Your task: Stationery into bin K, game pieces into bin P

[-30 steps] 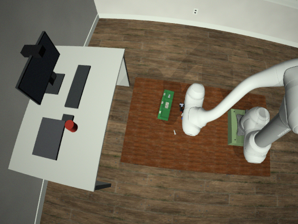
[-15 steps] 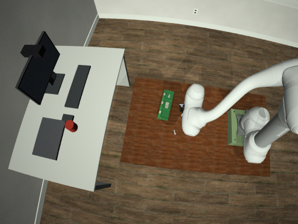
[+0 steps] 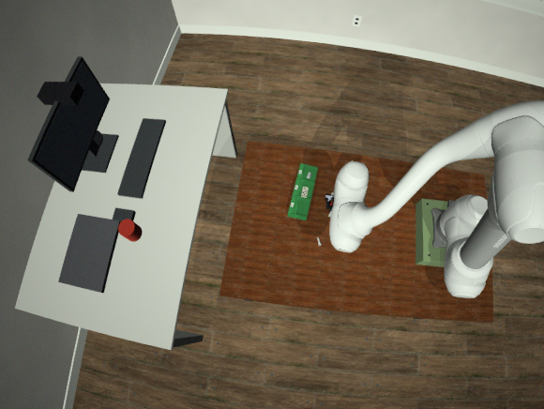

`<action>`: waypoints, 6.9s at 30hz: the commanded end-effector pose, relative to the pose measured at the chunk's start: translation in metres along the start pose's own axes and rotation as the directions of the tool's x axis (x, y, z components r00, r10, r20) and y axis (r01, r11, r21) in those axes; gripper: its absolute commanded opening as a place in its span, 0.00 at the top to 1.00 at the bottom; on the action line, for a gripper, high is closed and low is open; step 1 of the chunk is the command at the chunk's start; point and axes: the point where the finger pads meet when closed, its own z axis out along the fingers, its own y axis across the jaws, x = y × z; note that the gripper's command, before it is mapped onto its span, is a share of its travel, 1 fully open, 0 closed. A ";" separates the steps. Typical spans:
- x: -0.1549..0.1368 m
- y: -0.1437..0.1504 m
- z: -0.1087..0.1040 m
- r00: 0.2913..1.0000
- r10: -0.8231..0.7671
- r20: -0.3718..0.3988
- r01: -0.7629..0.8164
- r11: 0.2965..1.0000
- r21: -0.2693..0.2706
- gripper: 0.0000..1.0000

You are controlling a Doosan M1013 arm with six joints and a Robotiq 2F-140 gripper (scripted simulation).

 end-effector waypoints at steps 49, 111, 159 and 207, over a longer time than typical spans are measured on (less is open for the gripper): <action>0.000 0.000 0.014 1.000 0.000 0.000 0.000 1.000 0.000 0.93; 0.039 -0.107 -0.053 0.992 -0.128 0.000 0.128 0.992 0.000 0.93; 0.058 -0.157 -0.015 0.992 -0.128 0.000 0.128 0.992 0.000 0.93; 0.058 -0.157 -0.024 0.992 -0.128 0.000 0.128 0.992 0.000 0.81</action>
